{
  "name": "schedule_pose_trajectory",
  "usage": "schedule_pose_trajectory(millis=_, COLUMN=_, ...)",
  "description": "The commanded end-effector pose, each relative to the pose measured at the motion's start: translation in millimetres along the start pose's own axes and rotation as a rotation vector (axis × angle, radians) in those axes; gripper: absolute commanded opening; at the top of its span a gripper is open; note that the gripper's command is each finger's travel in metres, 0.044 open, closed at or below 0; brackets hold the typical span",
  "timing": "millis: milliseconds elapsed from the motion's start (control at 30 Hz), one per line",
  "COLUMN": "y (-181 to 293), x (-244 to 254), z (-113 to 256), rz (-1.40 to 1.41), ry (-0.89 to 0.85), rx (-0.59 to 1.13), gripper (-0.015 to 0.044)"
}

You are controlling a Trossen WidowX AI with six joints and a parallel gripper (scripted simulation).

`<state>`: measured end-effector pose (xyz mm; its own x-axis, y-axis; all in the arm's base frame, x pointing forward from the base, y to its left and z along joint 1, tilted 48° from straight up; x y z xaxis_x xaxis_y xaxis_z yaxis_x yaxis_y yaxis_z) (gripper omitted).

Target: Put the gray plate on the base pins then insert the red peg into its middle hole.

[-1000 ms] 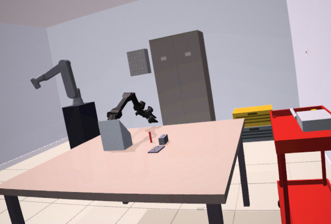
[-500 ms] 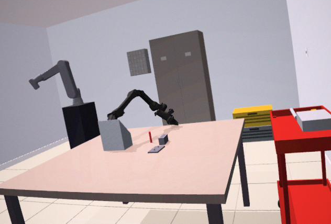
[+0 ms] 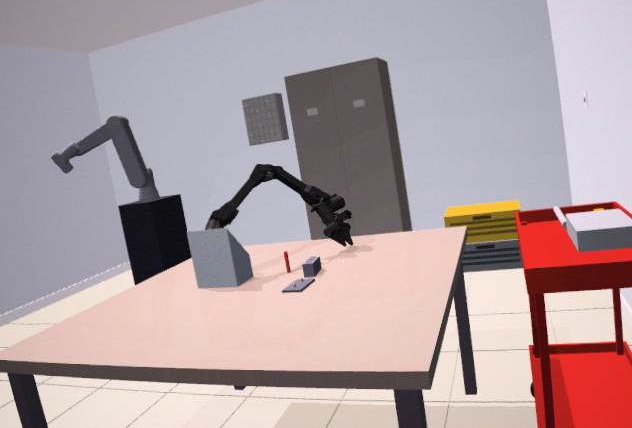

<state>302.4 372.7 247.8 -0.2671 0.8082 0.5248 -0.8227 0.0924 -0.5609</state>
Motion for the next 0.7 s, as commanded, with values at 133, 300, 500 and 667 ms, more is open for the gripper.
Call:
schedule_pose_trajectory(millis=133, y=-5, x=-122, z=-11, rz=-0.322, ry=0.147, rx=0.242, gripper=0.0440)
schedule_pose_trajectory(millis=300, y=2, x=-207, z=3, rz=-0.662, ry=0.223, rx=0.399, gripper=0.0440)
schedule_pose_trajectory(millis=500, y=20, x=-292, z=41, rz=-1.178, ry=0.235, rx=0.559, gripper=0.0440)
schedule_pose_trajectory(millis=667, y=30, x=-326, z=67, rz=-1.495, ry=0.189, rx=0.624, gripper=0.0440)
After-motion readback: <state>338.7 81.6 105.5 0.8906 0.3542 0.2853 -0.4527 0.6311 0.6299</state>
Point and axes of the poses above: the point midway between the two fingers, 35 mm back from their tips, its own z axis back along the fingers, its own x axis across the jaws, y = z × x, the point moved 4 cm from there along z, back along the fingers, and after that the axes turned 9 degrees about z, right-handed, at the moved point
